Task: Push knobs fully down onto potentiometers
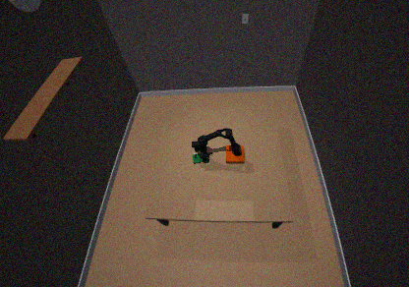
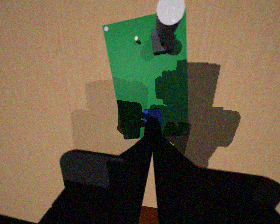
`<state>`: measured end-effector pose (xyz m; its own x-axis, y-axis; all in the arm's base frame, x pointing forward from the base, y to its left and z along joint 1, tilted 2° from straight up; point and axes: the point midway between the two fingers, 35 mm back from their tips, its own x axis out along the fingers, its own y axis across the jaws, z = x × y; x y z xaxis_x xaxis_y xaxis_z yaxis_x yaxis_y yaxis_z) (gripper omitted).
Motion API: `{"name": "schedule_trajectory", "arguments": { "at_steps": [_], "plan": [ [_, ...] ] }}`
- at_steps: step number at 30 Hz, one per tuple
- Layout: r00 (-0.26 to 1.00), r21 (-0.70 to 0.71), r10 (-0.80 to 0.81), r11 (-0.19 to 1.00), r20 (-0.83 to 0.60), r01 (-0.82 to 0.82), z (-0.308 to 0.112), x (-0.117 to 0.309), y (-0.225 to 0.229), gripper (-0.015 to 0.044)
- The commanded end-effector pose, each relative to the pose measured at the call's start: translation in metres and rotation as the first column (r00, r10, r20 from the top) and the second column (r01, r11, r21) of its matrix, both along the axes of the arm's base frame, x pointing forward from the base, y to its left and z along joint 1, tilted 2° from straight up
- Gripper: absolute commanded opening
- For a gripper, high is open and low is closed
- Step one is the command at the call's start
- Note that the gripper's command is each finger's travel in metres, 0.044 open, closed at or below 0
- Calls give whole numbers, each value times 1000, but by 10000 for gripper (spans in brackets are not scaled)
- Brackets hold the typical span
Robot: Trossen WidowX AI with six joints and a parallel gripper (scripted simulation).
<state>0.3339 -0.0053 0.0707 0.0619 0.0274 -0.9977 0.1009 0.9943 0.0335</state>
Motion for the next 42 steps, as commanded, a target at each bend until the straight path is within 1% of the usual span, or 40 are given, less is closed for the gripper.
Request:
{"name": "schedule_trajectory", "arguments": {
  "at_steps": [1, 42],
  "plan": [
    [1000, 5, -2, 1000, -13, 2, -15, 4, 1, 0],
    [1000, 5, -2, 1000, -13, 2, -19, 4, 1, 0]
  ]
}}
